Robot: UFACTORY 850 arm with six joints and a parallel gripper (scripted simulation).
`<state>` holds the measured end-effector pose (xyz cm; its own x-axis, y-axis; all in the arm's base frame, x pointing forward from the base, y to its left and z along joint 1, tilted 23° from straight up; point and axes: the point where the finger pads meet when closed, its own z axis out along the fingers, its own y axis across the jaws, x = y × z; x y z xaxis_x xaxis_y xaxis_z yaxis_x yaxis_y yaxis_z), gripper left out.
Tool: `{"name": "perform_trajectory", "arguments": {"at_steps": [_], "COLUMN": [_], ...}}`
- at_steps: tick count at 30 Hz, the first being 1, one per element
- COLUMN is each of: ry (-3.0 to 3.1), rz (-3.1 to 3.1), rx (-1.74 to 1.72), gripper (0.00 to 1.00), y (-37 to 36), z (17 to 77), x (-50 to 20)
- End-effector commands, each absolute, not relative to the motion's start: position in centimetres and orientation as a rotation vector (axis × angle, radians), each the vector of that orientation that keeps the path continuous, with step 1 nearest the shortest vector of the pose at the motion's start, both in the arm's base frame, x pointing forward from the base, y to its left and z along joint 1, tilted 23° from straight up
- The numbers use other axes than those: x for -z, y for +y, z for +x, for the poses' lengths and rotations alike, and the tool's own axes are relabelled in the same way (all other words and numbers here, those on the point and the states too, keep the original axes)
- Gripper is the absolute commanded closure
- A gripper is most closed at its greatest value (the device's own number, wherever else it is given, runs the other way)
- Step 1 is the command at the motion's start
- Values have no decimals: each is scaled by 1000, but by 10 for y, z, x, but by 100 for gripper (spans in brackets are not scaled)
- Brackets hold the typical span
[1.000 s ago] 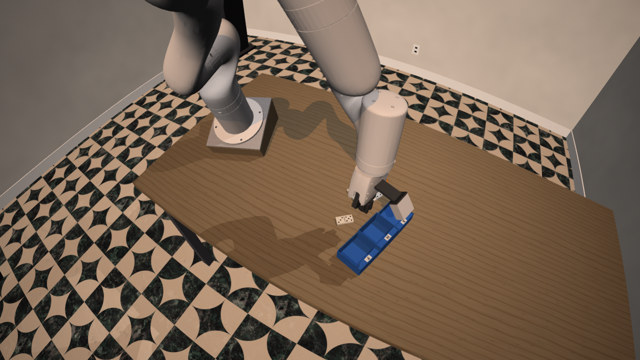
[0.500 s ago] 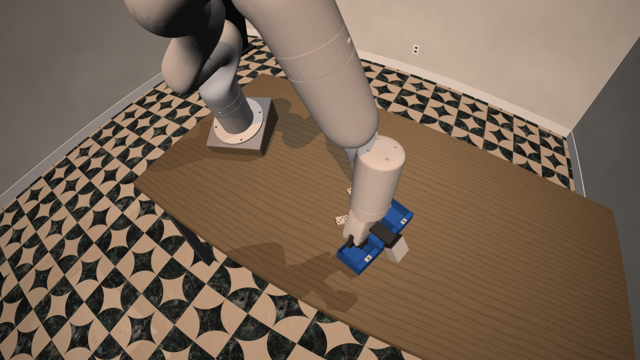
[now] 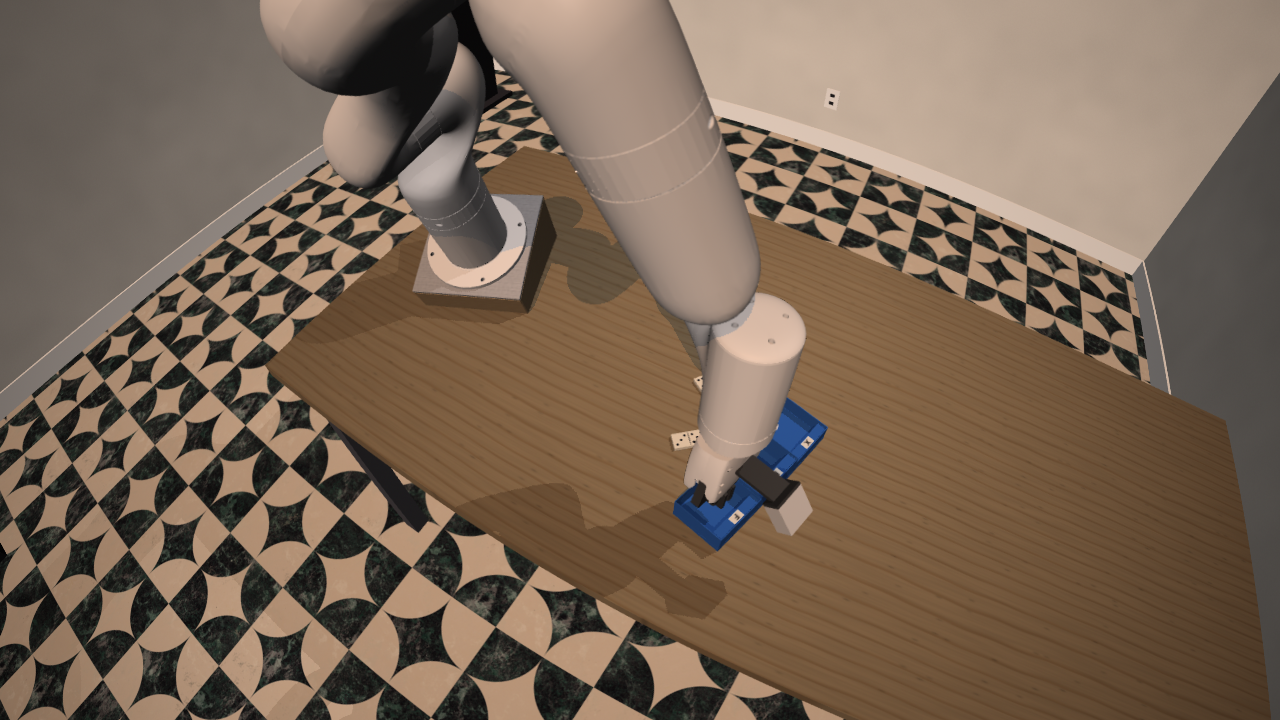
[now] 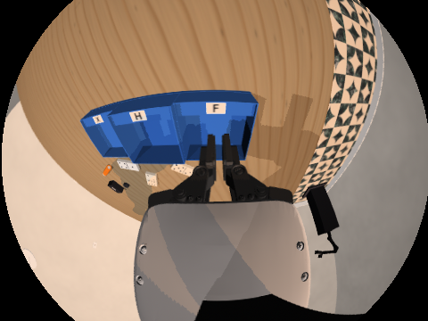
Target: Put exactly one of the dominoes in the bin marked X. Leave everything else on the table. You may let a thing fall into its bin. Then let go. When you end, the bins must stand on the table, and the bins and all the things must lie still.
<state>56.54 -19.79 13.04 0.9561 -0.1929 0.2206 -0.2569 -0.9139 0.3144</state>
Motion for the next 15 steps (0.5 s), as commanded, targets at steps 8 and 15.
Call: {"name": "perform_trajectory", "arguments": {"at_steps": [8,15], "ry": [-328,-328], "rz": [2762,2762], "rx": [-267,-266], "gripper": [93,93], "y": [-209,-211], "z": [570,571], "x": [-103,-98]}}
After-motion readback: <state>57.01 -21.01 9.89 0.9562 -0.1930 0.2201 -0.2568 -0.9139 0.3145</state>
